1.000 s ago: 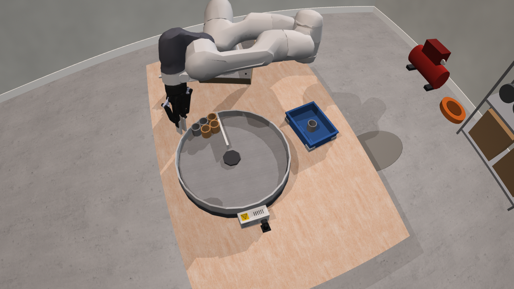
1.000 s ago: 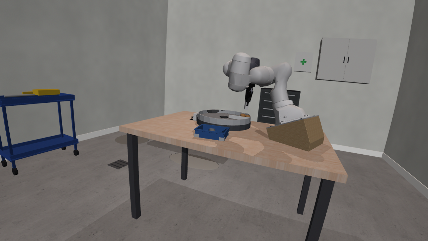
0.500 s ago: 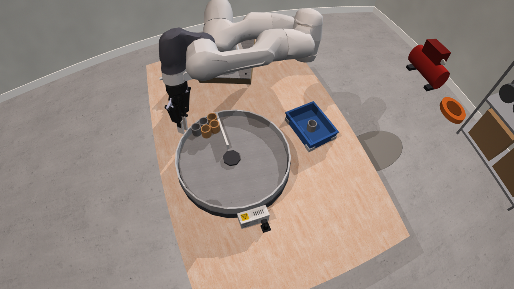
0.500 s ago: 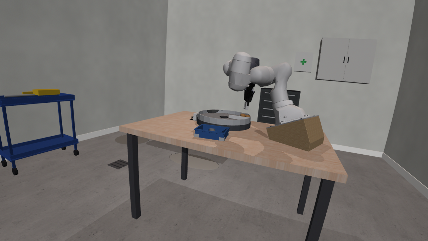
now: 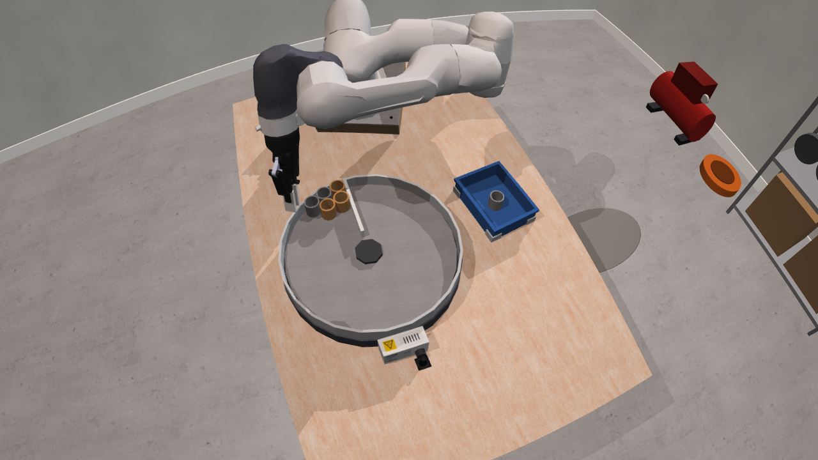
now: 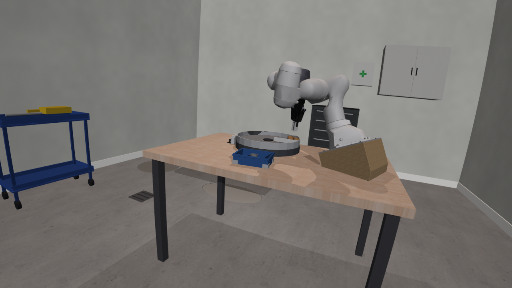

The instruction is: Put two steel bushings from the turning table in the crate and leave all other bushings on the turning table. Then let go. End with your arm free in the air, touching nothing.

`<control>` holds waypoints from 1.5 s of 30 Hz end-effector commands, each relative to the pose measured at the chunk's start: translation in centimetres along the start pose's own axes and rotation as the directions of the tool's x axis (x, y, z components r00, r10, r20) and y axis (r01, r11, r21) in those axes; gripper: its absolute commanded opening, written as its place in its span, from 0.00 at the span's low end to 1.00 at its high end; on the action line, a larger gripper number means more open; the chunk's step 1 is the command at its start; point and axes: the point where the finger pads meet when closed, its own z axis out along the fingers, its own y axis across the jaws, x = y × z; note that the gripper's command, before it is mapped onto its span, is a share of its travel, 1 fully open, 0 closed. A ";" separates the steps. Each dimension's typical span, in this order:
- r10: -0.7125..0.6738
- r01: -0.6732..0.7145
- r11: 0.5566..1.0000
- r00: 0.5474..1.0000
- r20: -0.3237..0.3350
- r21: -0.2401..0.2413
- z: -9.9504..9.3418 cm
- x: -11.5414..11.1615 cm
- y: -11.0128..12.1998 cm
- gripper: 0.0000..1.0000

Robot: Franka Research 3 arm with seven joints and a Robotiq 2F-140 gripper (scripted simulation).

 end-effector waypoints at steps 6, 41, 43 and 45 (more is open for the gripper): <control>-0.248 0.248 0.969 0.969 -0.002 0.008 0.0 0.1 -0.1 0.10; -0.733 0.733 0.680 0.680 -0.028 0.020 -0.1 0.7 -0.7 0.10; -0.755 0.755 0.655 0.655 -0.030 0.020 -0.1 0.8 -0.8 0.10; -0.776 0.777 0.629 0.630 -0.032 0.020 -0.1 0.8 -0.8 0.10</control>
